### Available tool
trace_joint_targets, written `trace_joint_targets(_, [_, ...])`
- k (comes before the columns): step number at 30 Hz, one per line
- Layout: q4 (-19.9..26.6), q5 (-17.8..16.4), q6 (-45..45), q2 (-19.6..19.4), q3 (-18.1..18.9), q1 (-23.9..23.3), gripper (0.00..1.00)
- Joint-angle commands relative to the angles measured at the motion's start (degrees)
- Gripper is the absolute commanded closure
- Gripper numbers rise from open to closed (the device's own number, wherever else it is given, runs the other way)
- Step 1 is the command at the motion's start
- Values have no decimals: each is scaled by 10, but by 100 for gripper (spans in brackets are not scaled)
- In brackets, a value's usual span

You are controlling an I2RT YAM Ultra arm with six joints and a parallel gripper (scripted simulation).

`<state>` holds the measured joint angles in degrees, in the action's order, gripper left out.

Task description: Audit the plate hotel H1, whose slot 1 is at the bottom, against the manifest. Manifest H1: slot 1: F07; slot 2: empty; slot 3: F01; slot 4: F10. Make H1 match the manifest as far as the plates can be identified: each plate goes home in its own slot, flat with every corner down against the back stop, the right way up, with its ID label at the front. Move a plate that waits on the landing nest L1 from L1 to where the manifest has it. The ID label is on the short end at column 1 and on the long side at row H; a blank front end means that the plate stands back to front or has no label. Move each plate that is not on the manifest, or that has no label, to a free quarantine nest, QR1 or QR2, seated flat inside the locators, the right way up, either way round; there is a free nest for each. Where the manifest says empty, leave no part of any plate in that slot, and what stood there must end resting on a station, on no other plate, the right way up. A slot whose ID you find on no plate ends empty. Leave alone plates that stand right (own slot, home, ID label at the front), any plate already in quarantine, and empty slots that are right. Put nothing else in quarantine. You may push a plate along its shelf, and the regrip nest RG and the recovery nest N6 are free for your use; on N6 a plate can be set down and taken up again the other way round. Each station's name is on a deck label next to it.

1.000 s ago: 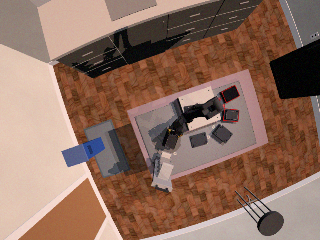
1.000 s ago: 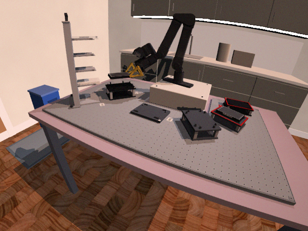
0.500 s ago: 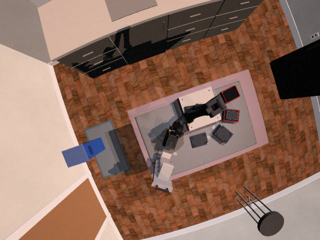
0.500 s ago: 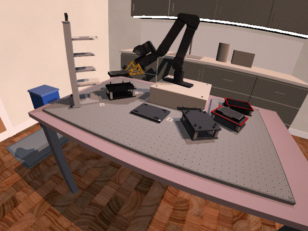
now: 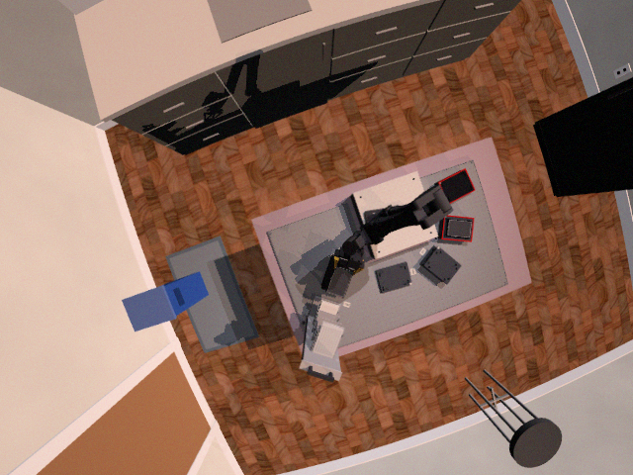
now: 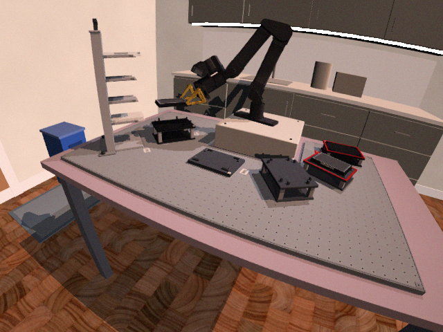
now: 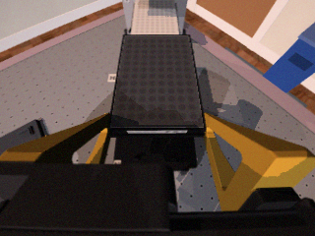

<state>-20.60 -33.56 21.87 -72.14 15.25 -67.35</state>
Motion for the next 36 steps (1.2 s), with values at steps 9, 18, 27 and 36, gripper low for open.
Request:
trace_joint_targets(9, [56, -2, 2, 34, 20, -1, 14])
trace_joint_targets(18, [84, -3, 2, 50, 30, -1, 14])
trace_joint_targets(27, [121, -3, 2, 72, 46, -1, 14])
trace_joint_targets(36, [147, -3, 2, 85, 58, -1, 14])
